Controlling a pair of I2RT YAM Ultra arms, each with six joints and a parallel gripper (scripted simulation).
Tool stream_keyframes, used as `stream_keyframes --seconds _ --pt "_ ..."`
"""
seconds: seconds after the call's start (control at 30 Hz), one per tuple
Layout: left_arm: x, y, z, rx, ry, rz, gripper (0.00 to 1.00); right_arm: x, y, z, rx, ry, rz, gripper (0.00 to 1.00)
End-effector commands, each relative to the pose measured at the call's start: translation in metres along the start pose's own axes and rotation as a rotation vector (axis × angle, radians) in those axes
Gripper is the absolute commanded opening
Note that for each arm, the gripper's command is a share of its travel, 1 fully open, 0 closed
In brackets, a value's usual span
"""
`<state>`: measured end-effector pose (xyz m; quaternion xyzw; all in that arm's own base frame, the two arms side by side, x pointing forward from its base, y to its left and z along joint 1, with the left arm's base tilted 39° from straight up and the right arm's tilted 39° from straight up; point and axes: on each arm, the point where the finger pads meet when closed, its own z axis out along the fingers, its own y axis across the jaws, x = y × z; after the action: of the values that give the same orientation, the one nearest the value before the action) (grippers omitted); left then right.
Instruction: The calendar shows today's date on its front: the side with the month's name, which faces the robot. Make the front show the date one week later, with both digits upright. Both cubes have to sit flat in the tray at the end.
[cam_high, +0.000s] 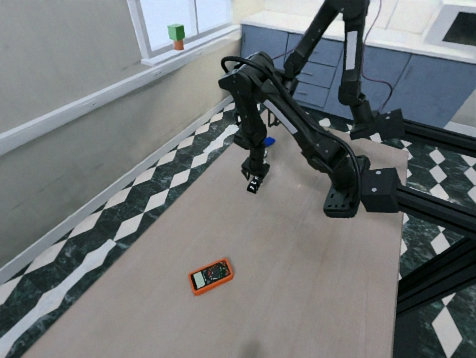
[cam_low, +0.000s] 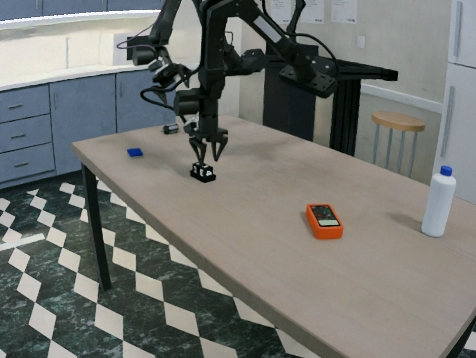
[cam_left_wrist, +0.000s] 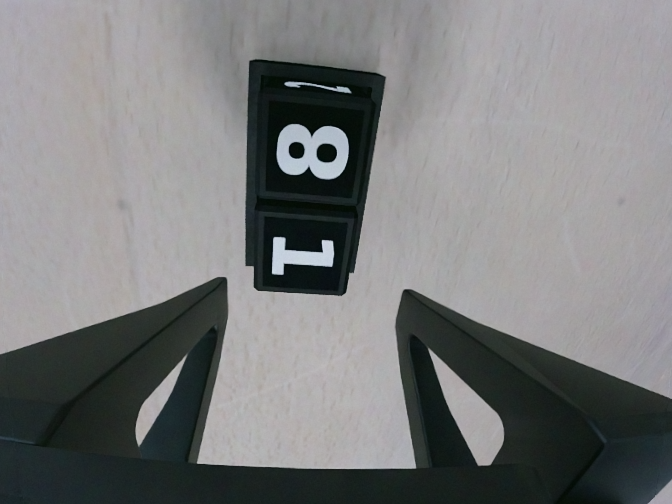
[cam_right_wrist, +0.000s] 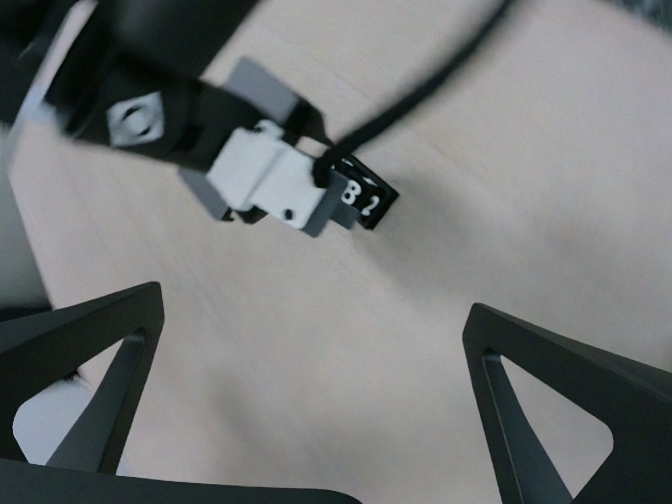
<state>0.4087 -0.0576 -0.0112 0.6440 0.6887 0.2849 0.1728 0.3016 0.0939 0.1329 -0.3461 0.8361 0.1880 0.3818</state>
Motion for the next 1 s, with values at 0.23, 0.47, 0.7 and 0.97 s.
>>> stream_keyframes --seconds 0.23,0.47,0.7,0.97 --pt "-0.013 0.008 -0.006 -0.021 -0.033 -0.002 0.56 -0.003 0.047 -0.011 0.02 0.054 -0.685 1.0" --pt "-0.013 0.008 -0.006 -0.021 -0.033 -0.002 0.56 -0.004 0.061 -0.014 0.018 0.051 -0.838 1.0" --pt "-0.016 0.004 -0.003 -0.004 -0.033 0.004 0.55 -0.008 0.068 -0.014 0.007 0.024 -0.851 1.0" --pt "-0.01 0.005 0.023 -0.004 -0.028 0.004 0.48 -0.008 0.068 -0.014 0.006 0.023 -0.851 1.0"
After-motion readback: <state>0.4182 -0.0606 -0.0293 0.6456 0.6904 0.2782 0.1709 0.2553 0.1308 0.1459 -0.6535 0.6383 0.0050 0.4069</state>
